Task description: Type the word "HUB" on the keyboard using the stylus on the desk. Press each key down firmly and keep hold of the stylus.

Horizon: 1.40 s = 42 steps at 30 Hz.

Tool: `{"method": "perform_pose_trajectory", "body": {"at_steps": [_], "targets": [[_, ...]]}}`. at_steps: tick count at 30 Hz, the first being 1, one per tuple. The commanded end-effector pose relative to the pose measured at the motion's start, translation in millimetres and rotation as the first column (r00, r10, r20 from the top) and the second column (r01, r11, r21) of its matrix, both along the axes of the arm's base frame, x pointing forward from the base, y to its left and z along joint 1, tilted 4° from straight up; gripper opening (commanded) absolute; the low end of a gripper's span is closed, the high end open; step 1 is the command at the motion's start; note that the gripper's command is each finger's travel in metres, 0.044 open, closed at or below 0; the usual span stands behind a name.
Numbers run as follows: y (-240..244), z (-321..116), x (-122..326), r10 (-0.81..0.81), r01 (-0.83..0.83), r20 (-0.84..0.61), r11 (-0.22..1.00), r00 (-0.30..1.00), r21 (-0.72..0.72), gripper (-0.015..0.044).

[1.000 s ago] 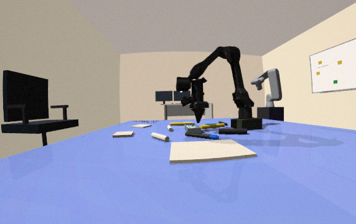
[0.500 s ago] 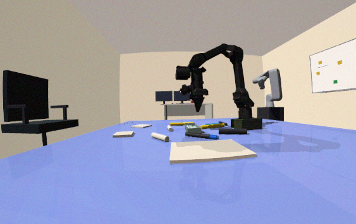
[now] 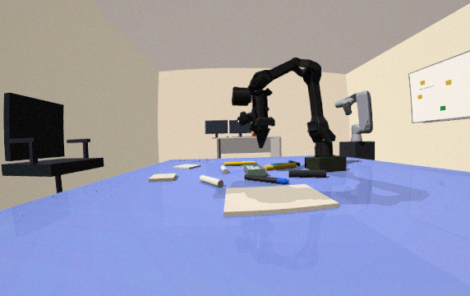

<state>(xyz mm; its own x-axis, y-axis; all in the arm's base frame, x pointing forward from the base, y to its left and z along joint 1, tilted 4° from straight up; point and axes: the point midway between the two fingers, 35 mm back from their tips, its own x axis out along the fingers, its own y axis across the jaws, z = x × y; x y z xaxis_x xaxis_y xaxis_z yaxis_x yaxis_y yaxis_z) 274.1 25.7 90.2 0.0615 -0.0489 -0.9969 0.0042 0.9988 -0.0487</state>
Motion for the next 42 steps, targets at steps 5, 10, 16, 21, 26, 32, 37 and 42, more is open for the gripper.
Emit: {"method": "perform_pose_trajectory", "body": {"at_steps": [5,10,16,21,26,32,37,42], "targets": [[0,0,0,0.0,0.0,0.0,1.0,1.0,0.0,0.0],[-15,-1,-4,0.0,0.0,0.013,1.0,1.0,0.028,0.0131],[-70,-8,-27,0.001,-0.013,0.103,0.994,0.995,0.113,0.015],[-106,-14,-54,0.005,-0.034,0.205,0.99,0.979,0.138,0.015],[-133,-20,-83,0.016,-0.055,0.322,0.992,0.947,0.111,0.015],[-155,-29,-115,0.054,-0.063,0.451,0.998,0.891,0.004,0.015],[-159,-31,-120,0.068,-0.061,0.475,0.998,0.877,-0.03,0.015],[-159,-31,-120,0.068,-0.061,0.475,0.998,0.877,-0.03,0.015]]}}
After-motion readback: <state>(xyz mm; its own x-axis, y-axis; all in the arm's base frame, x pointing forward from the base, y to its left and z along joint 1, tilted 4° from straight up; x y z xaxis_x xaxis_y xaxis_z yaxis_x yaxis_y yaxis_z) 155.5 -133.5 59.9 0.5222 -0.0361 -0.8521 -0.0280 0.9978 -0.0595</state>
